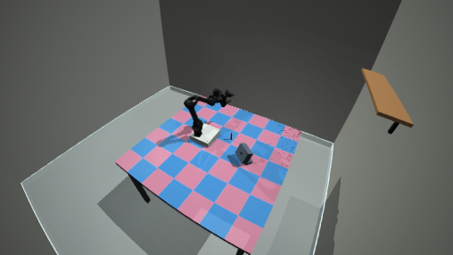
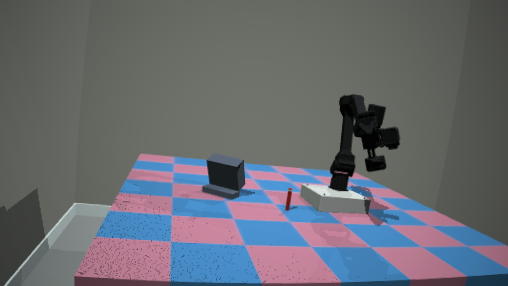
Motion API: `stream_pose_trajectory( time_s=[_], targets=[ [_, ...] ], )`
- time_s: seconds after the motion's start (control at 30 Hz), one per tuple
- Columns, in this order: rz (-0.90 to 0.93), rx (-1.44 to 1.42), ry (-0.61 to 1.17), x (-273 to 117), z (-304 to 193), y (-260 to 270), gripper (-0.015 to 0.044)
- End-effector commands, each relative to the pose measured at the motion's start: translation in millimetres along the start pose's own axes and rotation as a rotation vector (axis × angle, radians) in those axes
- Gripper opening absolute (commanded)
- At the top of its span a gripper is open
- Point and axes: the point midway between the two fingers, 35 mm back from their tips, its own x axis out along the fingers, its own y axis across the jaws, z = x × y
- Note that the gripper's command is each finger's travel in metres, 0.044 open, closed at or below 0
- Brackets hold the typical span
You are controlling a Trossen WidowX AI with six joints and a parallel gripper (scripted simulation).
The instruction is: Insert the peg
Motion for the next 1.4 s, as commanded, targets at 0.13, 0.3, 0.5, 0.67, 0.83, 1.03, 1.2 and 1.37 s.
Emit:
stream_pose_trajectory(
  time_s=[0.13, 0.3, 0.5, 0.67, 0.83, 1.03, 1.2, 1.37],
  targets=[
    [0.052, -0.040, 0.050, 7, -17, 4, 0.0440],
    [0.130, -0.091, 0.118, 16, -41, 11, 0.0440],
    [0.247, -0.164, 0.199, 23, -73, 21, 0.0440],
    [0.349, -0.214, 0.260, 24, -100, 28, 0.0440],
    [0.450, -0.254, 0.313, 23, -126, 35, 0.0440],
    [0.577, -0.287, 0.366, 17, -156, 42, 0.0440],
    [0.684, -0.301, 0.401, 9, -180, 48, 0.0440],
    [0.792, -0.306, 0.428, -1, -203, 53, 0.0440]
  ],
)
